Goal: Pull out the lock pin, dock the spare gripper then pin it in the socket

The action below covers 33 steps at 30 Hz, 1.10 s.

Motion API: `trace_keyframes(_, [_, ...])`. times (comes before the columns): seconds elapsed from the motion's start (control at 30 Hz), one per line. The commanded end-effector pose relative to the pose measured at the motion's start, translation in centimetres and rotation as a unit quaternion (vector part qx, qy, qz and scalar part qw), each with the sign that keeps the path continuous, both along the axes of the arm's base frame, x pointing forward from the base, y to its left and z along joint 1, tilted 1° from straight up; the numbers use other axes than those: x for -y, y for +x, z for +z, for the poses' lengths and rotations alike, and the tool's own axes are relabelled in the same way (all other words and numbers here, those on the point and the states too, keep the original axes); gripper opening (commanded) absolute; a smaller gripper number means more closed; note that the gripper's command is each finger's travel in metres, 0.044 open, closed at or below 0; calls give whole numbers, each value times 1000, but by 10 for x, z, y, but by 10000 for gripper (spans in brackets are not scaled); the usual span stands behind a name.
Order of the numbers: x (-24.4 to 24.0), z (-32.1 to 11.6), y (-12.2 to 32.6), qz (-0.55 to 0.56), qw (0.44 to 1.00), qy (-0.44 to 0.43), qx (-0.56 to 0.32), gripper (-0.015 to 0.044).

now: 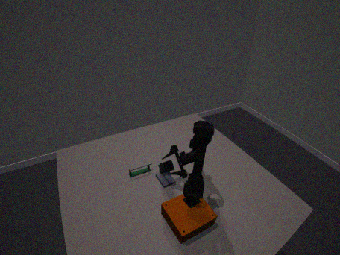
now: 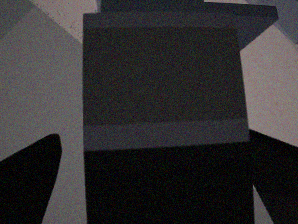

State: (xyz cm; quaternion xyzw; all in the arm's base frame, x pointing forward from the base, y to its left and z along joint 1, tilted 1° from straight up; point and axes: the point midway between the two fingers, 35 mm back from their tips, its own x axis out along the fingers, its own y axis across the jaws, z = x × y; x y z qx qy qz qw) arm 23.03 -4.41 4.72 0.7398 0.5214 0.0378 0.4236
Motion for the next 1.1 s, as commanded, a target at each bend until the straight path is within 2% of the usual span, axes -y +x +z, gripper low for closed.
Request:
trace_keyframes(0.0, [-1, 6, -6, 0, 1000, -1, 0, 440])
trace_keyframes(1.07, [-4, 64, -47, -9, 1000, 19, -8, 440])
